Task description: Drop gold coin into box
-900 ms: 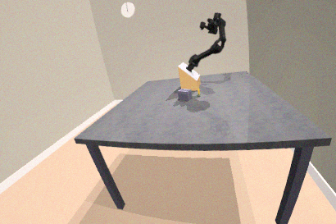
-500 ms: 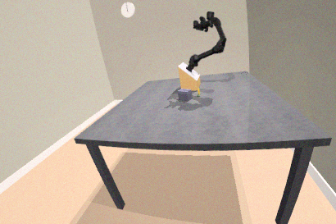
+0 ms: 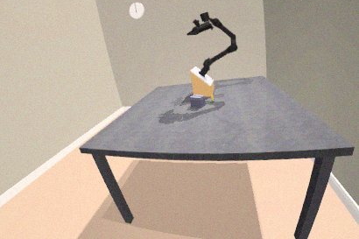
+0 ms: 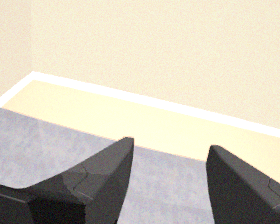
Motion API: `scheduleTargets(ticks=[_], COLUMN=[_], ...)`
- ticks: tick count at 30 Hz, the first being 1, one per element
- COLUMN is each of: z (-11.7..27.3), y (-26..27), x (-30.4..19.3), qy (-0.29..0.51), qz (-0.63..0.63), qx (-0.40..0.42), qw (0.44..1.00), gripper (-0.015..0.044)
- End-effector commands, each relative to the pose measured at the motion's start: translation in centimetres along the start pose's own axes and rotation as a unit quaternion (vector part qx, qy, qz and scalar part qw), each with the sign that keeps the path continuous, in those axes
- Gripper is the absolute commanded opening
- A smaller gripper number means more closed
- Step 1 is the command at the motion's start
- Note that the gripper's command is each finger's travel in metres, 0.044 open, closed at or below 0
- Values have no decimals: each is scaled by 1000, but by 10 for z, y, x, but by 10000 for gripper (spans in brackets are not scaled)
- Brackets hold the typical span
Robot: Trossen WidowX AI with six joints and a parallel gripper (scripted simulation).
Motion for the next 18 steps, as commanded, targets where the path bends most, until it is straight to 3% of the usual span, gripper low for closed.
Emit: scheduleTargets(ticks=[1, 9, 18], z=[-26, -58, -51], y=[47, 143, 200], x=[-22, -106, -239], qy=[57, 193, 354], qz=[68, 213, 358], qx=[77, 219, 320], qw=[993, 932, 802], gripper=[161, 161, 161])
Point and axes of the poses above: the point midway between the two fingers, 35 mm back from their tips, its own z axis back along the fingers, its own y axis across the jaws, x = y × z, the point moved 4 cm from there along z, back along the fingers, and after that the axes turned 10 degrees about -z, right-handed, at the moved point
